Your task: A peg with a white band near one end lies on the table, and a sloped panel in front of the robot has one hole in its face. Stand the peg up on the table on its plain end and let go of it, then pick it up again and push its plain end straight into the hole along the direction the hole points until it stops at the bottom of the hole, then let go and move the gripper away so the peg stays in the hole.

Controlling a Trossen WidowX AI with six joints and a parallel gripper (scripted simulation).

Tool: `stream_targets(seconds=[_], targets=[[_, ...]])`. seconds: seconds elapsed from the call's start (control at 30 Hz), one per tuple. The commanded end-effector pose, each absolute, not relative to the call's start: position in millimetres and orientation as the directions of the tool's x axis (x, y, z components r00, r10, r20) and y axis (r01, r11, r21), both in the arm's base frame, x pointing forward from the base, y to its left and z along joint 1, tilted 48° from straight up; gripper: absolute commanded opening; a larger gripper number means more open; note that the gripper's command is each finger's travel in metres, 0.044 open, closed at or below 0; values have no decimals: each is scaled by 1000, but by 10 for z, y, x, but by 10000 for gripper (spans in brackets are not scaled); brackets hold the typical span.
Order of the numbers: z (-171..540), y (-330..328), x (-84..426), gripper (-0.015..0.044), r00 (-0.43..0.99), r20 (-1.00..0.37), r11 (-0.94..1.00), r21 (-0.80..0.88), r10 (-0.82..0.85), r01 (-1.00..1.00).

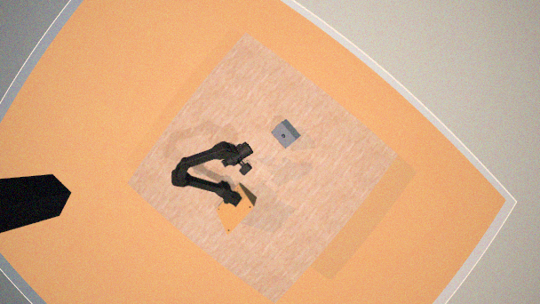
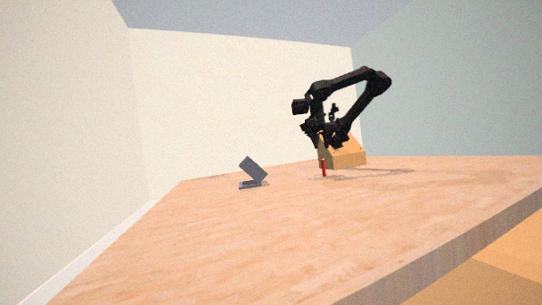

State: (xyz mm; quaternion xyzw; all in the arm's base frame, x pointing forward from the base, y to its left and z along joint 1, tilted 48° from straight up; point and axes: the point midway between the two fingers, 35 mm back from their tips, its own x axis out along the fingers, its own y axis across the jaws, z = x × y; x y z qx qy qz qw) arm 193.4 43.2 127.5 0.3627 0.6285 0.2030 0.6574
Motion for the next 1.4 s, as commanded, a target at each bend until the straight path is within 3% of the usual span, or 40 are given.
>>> stream_targets(seconds=[0.0,1.37], targets=[[1298,428,1956,440,136,-664,640,746,735,183],[892,852,2057,440,136,-669,630,738,731,244]])
